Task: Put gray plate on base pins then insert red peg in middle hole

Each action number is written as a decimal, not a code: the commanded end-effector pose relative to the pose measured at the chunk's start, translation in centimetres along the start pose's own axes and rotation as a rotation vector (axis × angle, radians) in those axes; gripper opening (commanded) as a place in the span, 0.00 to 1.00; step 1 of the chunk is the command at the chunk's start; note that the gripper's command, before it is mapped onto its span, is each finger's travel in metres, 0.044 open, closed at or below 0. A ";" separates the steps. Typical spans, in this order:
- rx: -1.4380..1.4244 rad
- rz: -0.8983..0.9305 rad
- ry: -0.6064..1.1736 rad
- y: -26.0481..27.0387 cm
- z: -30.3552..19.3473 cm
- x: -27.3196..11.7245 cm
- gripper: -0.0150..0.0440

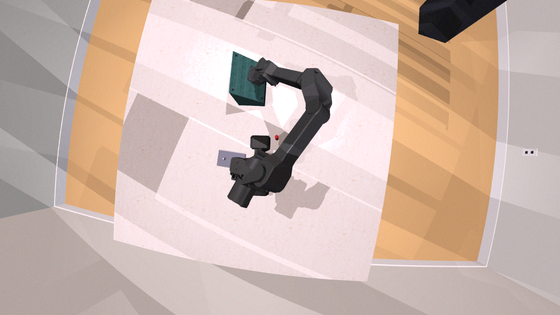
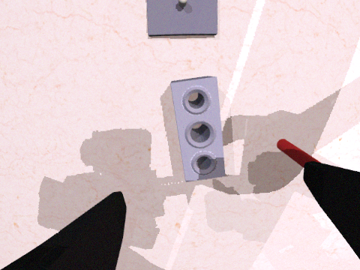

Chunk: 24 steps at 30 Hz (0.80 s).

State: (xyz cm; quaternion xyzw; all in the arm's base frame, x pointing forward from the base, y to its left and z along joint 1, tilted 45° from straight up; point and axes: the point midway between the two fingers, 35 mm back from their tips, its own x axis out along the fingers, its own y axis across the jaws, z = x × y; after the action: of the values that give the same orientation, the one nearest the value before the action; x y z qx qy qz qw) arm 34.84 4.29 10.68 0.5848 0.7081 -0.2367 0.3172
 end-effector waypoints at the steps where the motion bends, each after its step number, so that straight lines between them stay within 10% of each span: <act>1: 0.007 0.004 0.010 -0.1 -0.2 1.7 1.00; 24: 0.006 0.005 0.013 -0.3 -0.4 9.0 1.00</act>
State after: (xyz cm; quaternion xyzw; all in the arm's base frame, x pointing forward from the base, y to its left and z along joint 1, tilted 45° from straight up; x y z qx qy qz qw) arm 33.61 10.26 4.82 0.5885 0.7070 -0.2330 0.3155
